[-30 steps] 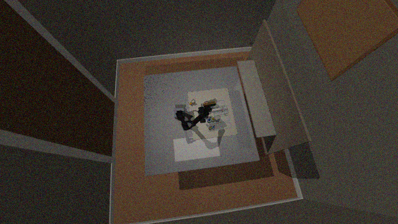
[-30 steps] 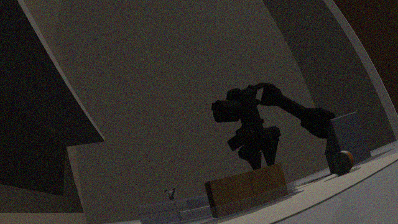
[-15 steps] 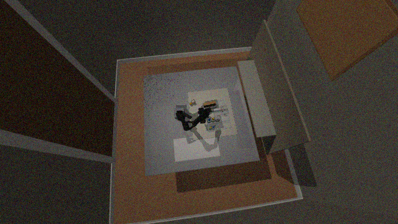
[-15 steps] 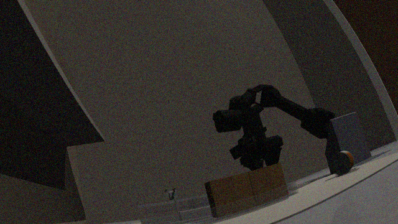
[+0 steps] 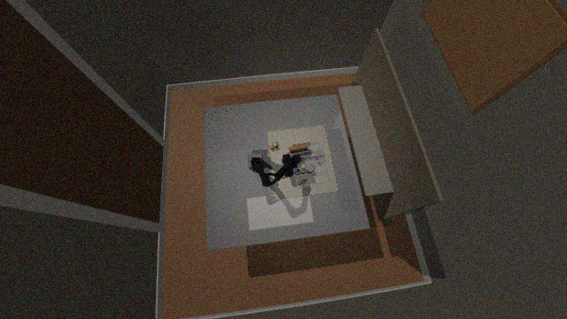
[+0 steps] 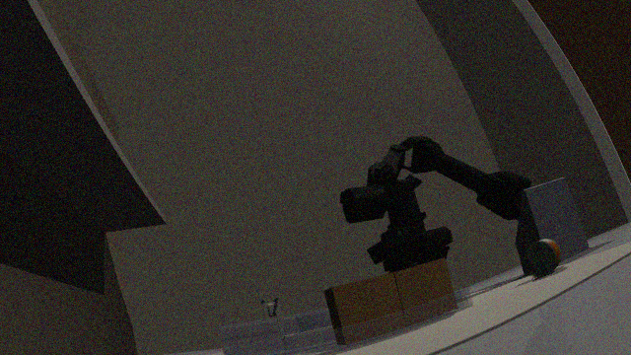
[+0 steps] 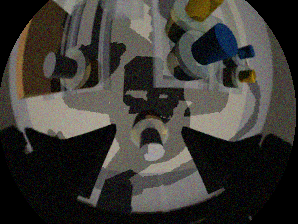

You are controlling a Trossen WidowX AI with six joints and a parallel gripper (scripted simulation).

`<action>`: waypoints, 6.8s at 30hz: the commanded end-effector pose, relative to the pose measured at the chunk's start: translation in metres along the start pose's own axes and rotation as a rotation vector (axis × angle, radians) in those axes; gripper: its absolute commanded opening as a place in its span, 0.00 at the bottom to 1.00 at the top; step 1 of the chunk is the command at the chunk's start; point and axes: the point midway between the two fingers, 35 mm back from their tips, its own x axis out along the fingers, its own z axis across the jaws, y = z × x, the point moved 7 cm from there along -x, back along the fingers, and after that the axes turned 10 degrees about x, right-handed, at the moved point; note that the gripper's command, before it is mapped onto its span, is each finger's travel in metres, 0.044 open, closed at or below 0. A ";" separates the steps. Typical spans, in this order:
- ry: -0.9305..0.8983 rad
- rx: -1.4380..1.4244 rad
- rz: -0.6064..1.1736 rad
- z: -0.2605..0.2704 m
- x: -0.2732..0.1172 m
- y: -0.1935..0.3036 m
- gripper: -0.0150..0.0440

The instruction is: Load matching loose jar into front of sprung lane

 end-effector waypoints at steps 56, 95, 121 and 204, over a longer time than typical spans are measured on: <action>-0.001 -0.081 0.005 0.083 -0.052 -0.007 0.25; 0.000 -0.083 0.004 0.087 -0.026 -0.015 0.25; 0.000 -0.083 0.004 0.090 -0.026 -0.023 0.25; 0.000 -0.081 0.003 0.097 -0.027 -0.051 0.25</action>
